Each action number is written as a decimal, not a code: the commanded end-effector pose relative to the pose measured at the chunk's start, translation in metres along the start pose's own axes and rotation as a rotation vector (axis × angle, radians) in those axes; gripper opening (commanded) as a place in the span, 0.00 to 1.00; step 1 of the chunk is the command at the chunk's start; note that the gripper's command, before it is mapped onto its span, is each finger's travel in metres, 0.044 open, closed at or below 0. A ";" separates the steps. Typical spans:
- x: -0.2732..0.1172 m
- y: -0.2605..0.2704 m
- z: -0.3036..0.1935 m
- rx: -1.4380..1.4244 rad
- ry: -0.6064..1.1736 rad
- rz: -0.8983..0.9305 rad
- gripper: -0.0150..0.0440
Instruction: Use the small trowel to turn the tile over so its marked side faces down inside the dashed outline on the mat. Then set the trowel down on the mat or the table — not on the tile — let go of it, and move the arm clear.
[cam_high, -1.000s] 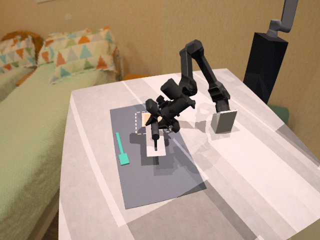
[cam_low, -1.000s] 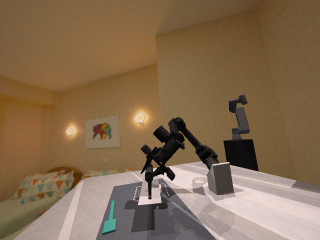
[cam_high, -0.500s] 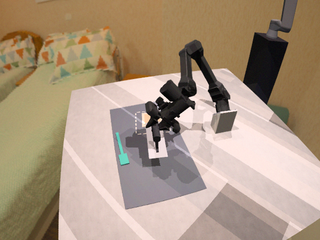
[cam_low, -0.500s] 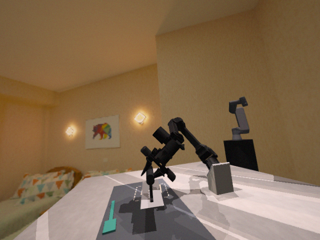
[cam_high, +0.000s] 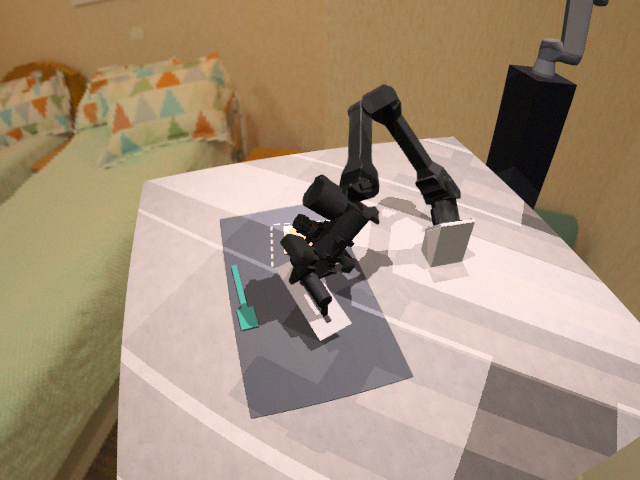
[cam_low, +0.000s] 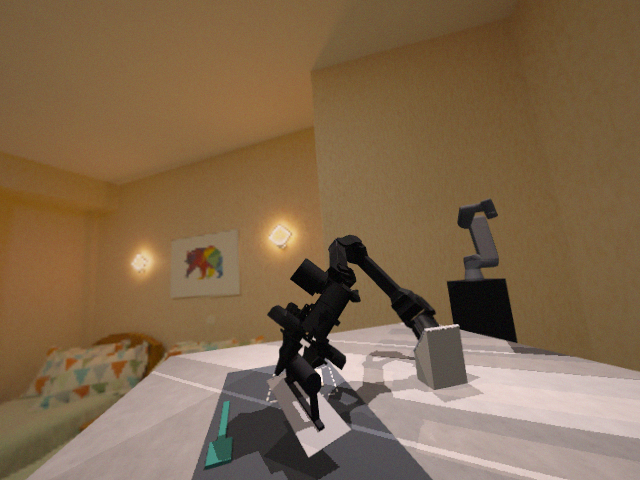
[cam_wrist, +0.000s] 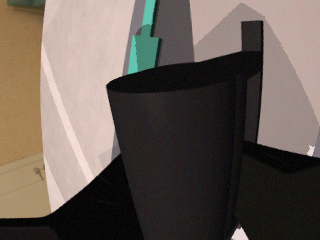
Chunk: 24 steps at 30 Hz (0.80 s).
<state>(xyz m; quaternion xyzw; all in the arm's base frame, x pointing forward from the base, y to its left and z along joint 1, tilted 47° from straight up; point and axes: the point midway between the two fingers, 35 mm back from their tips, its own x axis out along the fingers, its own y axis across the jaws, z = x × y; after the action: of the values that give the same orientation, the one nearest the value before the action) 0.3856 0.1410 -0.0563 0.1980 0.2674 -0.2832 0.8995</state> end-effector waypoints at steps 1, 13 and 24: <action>0.004 0.010 -0.009 -0.085 0.055 0.002 0.25; 0.020 0.015 -0.041 -0.367 0.246 -0.033 0.25; 0.029 0.014 -0.068 -0.603 0.437 -0.043 0.25</action>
<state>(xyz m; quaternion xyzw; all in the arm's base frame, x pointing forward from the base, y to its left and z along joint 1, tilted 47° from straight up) 0.3876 0.1660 -0.1217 -0.0098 0.5077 -0.1841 0.8416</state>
